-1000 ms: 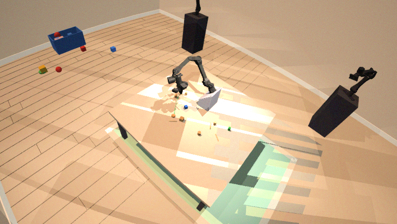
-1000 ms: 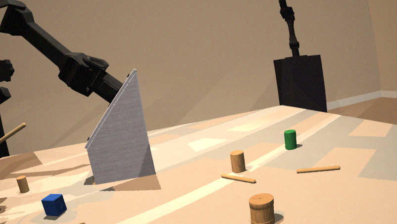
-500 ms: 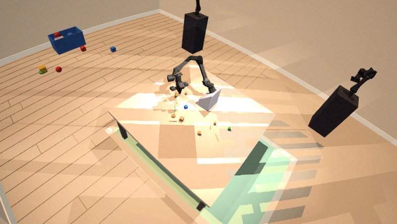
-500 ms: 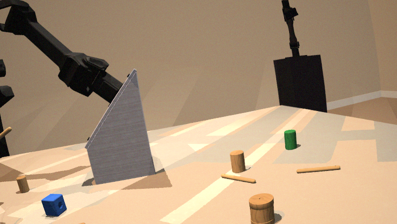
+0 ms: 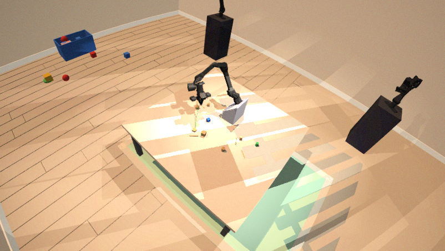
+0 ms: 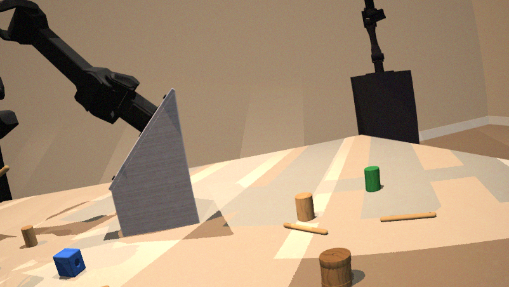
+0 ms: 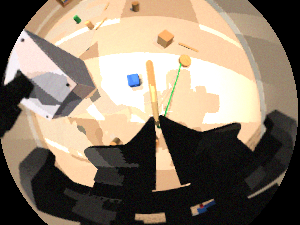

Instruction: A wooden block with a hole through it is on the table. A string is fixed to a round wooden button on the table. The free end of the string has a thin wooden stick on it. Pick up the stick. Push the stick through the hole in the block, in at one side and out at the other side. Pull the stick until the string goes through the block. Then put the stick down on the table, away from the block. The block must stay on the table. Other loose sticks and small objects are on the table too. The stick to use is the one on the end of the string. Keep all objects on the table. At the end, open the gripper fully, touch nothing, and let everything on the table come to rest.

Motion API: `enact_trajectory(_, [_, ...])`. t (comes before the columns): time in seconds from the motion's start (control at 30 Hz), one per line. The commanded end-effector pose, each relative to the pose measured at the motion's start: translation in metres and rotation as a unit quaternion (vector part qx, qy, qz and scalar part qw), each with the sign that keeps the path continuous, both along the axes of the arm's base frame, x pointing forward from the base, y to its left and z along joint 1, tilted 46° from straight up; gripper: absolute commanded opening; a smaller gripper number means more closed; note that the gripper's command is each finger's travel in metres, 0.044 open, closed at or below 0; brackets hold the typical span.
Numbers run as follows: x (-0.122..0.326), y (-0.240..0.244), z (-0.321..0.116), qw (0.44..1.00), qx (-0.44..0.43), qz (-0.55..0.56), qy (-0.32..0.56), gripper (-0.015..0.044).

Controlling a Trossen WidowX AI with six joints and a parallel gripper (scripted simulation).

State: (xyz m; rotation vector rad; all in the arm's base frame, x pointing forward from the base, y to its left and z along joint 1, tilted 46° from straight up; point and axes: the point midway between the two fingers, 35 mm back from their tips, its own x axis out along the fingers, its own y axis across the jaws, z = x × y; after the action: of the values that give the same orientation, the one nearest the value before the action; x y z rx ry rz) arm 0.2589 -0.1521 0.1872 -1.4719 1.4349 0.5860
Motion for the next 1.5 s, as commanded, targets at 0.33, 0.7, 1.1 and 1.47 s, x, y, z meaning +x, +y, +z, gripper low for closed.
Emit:
enact_trajectory(0.33, [0.006, -0.011, -0.014, 1.0, -0.029, -0.008, 0.007, 0.0])
enact_trajectory(0.7, [0.01, -0.019, -0.024, 0.998, -0.054, -0.017, 0.01, 0.0])
enact_trajectory(1.1, [0.014, -0.028, -0.036, 0.996, -0.083, -0.027, 0.013, 0.0])
enact_trajectory(1.47, [0.016, -0.037, -0.047, 0.993, -0.111, -0.038, 0.016, 0.0])
